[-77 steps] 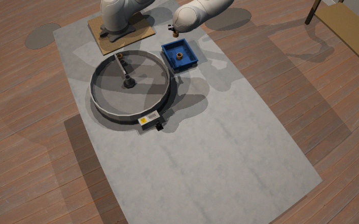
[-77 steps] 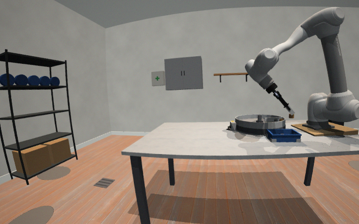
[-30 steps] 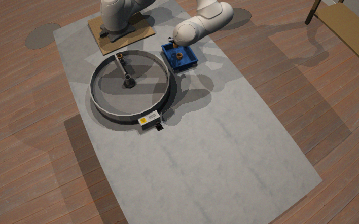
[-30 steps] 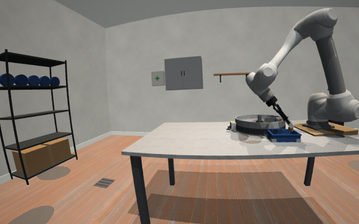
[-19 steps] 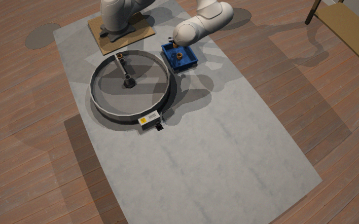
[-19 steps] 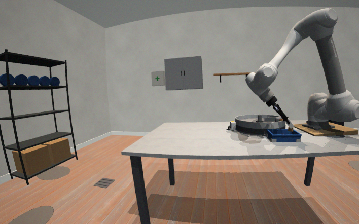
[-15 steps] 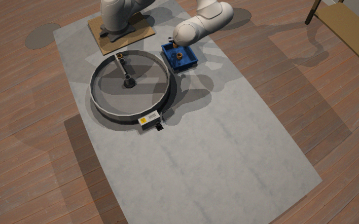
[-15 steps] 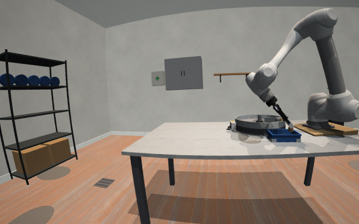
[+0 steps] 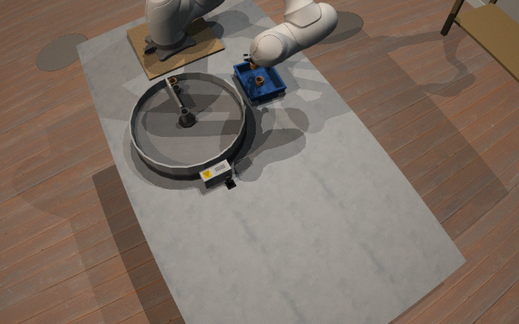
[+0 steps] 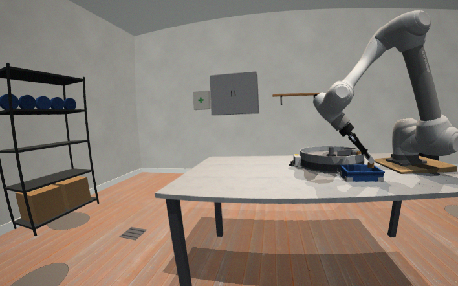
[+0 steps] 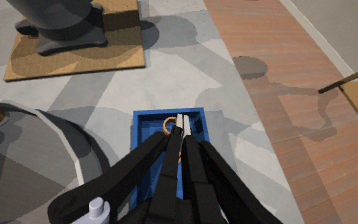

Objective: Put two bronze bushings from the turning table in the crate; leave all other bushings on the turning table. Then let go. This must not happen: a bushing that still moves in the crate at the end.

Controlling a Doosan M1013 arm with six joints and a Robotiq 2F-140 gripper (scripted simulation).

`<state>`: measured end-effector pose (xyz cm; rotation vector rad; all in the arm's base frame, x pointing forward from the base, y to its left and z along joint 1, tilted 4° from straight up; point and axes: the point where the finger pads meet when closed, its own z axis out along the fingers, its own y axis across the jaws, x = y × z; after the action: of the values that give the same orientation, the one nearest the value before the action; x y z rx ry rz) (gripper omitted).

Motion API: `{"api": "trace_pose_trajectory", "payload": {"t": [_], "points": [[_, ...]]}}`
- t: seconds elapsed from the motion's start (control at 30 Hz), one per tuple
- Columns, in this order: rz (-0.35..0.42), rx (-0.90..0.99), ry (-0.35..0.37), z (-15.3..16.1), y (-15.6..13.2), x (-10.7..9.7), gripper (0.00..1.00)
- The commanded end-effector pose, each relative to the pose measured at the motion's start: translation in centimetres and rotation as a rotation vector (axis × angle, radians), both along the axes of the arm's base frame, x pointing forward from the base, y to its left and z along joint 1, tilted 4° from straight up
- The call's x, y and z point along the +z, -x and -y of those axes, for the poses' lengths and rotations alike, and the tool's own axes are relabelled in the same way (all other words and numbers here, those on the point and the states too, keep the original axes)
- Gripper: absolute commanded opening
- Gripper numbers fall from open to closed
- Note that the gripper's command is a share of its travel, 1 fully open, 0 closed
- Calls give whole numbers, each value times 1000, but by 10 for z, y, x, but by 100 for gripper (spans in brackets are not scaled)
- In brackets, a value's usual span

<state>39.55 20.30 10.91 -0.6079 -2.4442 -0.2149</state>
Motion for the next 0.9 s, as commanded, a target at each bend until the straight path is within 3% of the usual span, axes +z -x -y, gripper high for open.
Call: {"api": "trace_pose_trajectory", "payload": {"t": [0.0,0.47,0.87], "points": [[0,0,0,0,0,0,0],[0,0,0,0,0,-2,0],[0,0,0,0,-1,-19,0]]}}
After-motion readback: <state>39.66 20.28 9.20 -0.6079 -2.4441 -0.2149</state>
